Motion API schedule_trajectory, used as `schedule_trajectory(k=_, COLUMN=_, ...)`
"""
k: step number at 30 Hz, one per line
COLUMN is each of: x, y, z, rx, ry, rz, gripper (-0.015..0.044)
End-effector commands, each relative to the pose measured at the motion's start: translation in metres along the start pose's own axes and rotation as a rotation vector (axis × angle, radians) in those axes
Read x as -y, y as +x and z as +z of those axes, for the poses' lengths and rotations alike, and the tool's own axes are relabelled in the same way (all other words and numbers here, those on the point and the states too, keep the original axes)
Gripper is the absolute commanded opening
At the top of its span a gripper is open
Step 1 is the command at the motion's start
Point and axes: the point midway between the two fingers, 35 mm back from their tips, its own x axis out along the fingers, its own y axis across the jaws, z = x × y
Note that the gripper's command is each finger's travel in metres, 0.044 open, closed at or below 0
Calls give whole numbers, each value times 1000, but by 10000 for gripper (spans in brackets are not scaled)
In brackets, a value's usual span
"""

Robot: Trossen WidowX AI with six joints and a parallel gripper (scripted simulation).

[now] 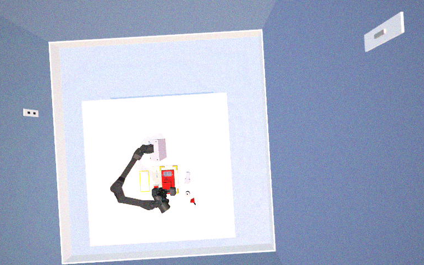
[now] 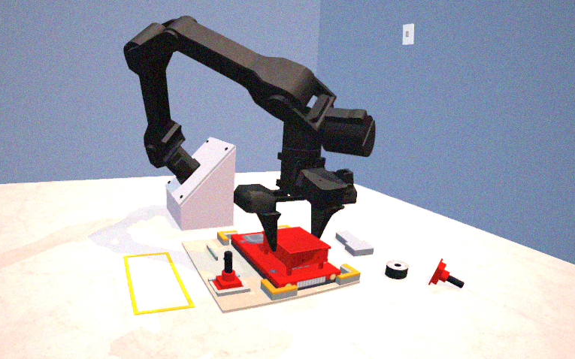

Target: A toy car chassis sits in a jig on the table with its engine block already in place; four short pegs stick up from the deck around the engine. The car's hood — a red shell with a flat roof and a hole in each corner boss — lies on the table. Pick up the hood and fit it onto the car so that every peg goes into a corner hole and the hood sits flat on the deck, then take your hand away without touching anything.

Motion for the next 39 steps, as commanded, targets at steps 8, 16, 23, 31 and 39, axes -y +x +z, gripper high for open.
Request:
schedule_trajectory(k=8, x=1, y=-1, z=0, rx=-1, ry=1, rz=-2, gripper=0)
schedule_trajectory(k=16, x=0, y=-4, z=0, rx=-1, ry=1, rz=-1, gripper=0)
schedule_trajectory(k=23, x=0, y=-7, z=0, rx=-1, ry=1, rz=-1, gripper=0)
schedule_trajectory(k=31, x=1, y=-6, z=0, rx=0, ry=1, rz=0, gripper=0)
schedule_trajectory(k=39, x=1, y=-5, z=-1, rx=1, ry=1, rz=1, gripper=0)
